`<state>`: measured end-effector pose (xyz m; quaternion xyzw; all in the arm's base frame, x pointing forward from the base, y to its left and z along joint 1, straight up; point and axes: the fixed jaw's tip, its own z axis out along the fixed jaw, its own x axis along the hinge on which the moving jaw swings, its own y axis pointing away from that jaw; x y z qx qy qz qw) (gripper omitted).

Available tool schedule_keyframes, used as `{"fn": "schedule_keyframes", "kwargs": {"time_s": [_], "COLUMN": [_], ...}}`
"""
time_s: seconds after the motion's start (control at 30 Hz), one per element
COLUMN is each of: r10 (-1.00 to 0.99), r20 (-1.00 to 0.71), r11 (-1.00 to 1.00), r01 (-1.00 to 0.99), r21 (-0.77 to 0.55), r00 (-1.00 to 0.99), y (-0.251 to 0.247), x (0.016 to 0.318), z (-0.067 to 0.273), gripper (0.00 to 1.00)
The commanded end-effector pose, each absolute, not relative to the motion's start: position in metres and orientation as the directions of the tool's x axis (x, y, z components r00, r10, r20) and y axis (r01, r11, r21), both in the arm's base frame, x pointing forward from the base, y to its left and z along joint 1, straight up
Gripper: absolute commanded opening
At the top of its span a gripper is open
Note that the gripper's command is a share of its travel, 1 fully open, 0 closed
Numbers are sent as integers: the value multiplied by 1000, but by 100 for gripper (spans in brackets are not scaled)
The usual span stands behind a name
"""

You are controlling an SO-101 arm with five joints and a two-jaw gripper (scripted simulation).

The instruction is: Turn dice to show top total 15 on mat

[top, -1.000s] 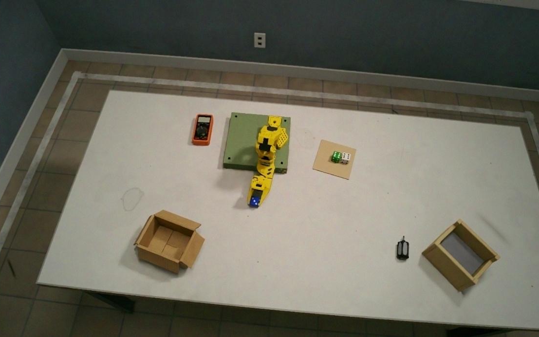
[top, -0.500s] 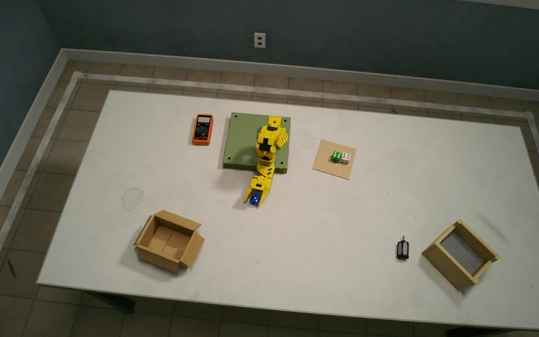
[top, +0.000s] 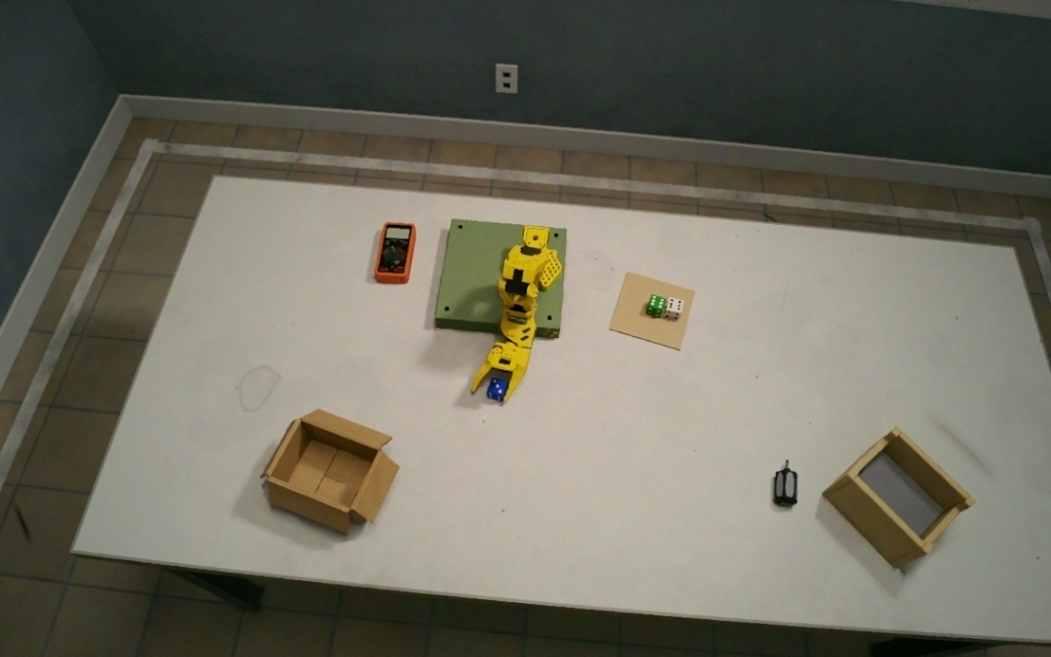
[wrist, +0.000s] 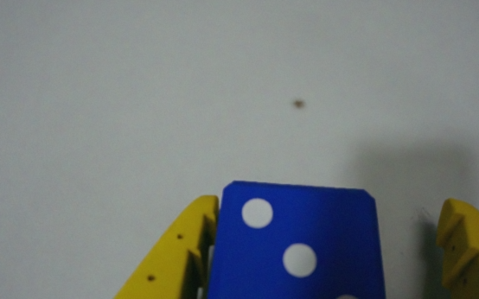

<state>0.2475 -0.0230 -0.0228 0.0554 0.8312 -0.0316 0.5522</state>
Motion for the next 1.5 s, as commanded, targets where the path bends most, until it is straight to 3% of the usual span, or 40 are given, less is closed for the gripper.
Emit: {"fn": "schedule_keyframes", "kwargs": {"time_s": [0.0,0.73,1.47], "r10": [55,55,55], "r20": [-922,-922,-922], "r11": [991,991,991], "r01": [136,136,136], "r21": [2,2,2], "r00": [-384,-384,-384], "y": [-26,-26,-26], "x": [247,248,247], "z": [-23,23,25], "gripper": [36,36,36]}}
